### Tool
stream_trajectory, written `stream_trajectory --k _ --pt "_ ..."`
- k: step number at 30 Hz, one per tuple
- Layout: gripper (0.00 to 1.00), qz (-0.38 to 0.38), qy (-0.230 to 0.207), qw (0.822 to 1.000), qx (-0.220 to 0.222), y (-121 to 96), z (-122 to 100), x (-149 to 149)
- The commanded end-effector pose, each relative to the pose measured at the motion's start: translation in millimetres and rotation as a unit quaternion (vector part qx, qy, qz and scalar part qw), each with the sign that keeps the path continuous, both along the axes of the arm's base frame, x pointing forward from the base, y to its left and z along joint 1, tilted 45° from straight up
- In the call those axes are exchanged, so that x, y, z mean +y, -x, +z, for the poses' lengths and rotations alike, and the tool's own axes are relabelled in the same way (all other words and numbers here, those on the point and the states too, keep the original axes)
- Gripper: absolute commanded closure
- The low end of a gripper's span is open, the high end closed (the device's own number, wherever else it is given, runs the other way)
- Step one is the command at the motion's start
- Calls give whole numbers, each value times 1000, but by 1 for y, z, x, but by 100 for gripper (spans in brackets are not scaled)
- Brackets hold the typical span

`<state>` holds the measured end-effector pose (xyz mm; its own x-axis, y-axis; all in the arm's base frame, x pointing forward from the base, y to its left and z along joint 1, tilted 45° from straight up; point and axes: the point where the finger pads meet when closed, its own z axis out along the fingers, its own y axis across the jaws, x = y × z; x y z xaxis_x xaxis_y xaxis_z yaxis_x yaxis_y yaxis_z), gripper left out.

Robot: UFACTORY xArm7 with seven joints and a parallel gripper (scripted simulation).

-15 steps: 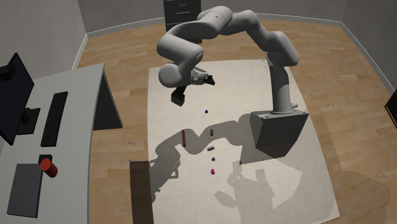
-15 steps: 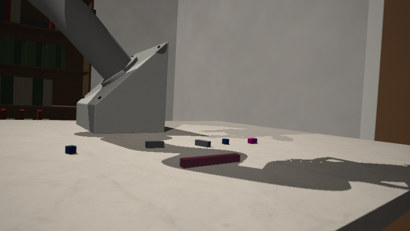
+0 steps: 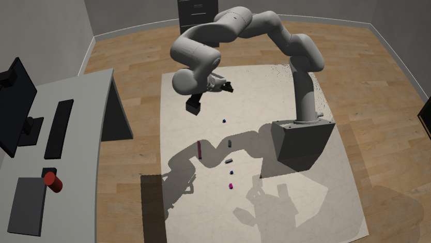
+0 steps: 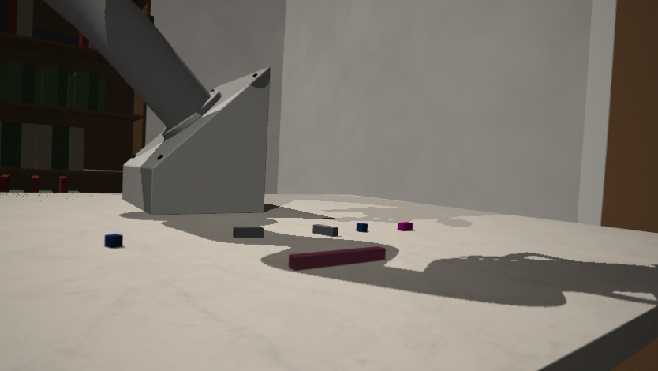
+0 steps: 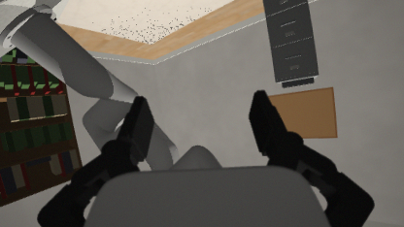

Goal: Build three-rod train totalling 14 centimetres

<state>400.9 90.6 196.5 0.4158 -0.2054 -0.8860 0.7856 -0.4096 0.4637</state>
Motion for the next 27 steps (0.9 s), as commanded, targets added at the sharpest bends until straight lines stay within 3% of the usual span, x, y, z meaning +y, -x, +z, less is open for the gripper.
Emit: stream_trajectory --k 1,7,17,19,21,27 --pt "0 1 -1 1000 -1 0 1 1" --pt "0 5 -15 1000 7 -5 0 -11" --pt "0 40 -107 991 72 -33 -9 -97" --pt "0 40 -107 991 72 -33 -9 -97" --pt "0 56 -138 984 98 -37 -12 -127" --pt "0 76 -172 974 129 -39 -16 -161"
